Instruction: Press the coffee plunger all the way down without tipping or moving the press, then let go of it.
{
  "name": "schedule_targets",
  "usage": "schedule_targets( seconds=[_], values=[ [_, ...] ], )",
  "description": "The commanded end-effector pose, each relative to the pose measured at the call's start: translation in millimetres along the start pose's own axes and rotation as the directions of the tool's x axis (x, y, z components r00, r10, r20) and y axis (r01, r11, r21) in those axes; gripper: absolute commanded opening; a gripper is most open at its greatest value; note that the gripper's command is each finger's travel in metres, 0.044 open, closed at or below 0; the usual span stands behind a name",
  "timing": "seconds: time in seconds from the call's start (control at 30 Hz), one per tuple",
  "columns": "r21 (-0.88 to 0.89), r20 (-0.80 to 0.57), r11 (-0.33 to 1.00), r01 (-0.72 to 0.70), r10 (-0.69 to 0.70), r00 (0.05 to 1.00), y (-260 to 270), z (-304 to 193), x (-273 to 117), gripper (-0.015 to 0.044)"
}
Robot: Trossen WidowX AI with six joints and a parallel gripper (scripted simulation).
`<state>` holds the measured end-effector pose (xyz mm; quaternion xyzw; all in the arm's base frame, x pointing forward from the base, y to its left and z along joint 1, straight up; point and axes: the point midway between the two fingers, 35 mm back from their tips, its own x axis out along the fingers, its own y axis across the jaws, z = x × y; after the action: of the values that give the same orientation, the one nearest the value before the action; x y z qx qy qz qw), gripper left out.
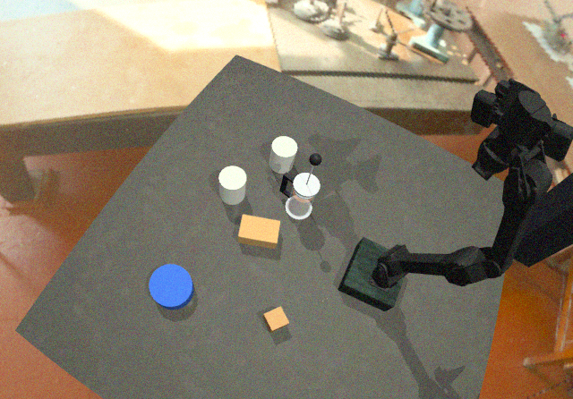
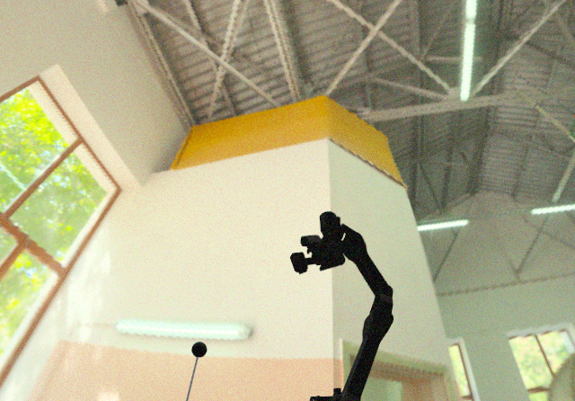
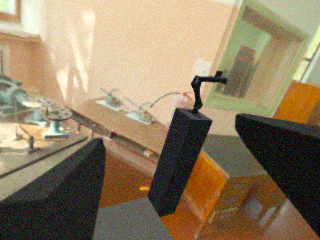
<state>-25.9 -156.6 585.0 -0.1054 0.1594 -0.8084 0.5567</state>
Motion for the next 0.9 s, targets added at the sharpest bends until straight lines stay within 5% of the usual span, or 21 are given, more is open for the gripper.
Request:
schedule_targets(
  seconds=[0.0, 0.2, 0.37, 0.63, 0.87],
  values=[
    [-0.001, 0.003, 1.000, -0.010, 0.010, 1.000, 3, 0, 0, 0.0426],
    [-0.023, 0.059, 0.968, -0.251, 0.252, 0.966, 69, -1, -2, 0.0440],
    [-0.056, 0.084, 0.847, -0.529, 0.532, 0.843, 150, -15, -20, 0.0440],
    [-0.084, 0.026, 0.490, -0.868, 0.872, 0.490, 260, -72, -76, 0.0440],
    [-0.044, -0.080, 0.097, -0.994, 0.992, 0.100, 316, -143, -141, 0.0440]
  ],
)
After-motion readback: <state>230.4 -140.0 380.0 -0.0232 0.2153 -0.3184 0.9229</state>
